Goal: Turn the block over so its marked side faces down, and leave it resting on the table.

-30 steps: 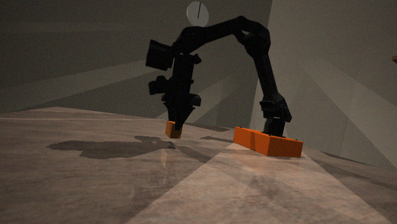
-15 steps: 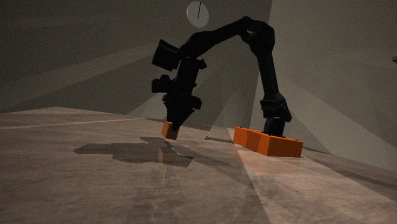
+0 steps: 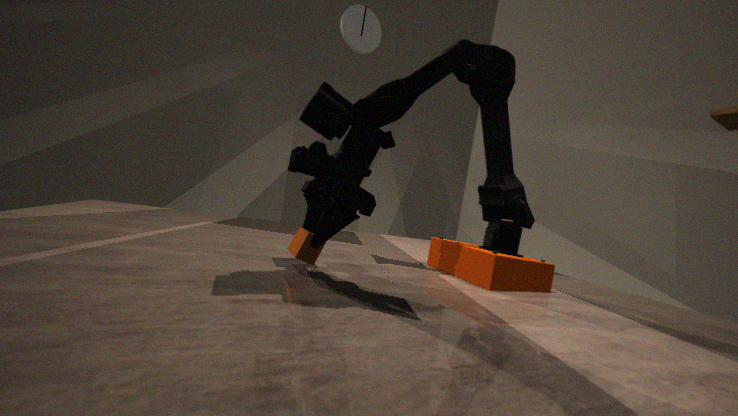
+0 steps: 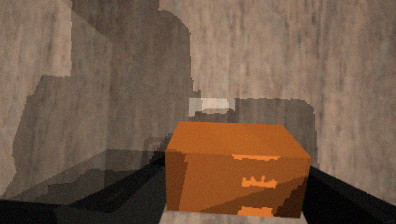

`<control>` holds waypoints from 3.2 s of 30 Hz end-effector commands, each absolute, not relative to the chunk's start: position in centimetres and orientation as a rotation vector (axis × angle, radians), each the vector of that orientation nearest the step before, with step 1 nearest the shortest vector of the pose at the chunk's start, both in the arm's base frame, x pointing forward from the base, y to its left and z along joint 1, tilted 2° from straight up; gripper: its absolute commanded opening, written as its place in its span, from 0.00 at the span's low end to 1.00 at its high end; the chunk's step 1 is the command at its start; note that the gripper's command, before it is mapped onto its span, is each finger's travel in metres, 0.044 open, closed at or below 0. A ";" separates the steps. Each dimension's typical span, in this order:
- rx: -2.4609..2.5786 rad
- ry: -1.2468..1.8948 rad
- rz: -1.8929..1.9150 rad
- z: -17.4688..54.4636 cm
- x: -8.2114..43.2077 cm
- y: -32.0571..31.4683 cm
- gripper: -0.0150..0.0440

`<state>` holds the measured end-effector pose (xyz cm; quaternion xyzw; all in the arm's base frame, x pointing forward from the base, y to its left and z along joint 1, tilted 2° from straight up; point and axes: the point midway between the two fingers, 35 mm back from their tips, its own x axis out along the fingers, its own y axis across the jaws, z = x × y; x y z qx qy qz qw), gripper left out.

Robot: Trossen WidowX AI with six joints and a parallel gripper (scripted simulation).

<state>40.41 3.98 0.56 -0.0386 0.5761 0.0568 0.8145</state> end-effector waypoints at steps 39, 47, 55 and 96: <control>-0.043 0.693 0.135 -2.9 41.0 4.1 0.25; -0.035 0.577 0.137 -3.2 40.4 4.0 0.25; -0.029 0.463 0.139 -2.8 39.3 3.9 0.25; -0.026 0.430 0.140 -2.4 39.2 3.9 1.00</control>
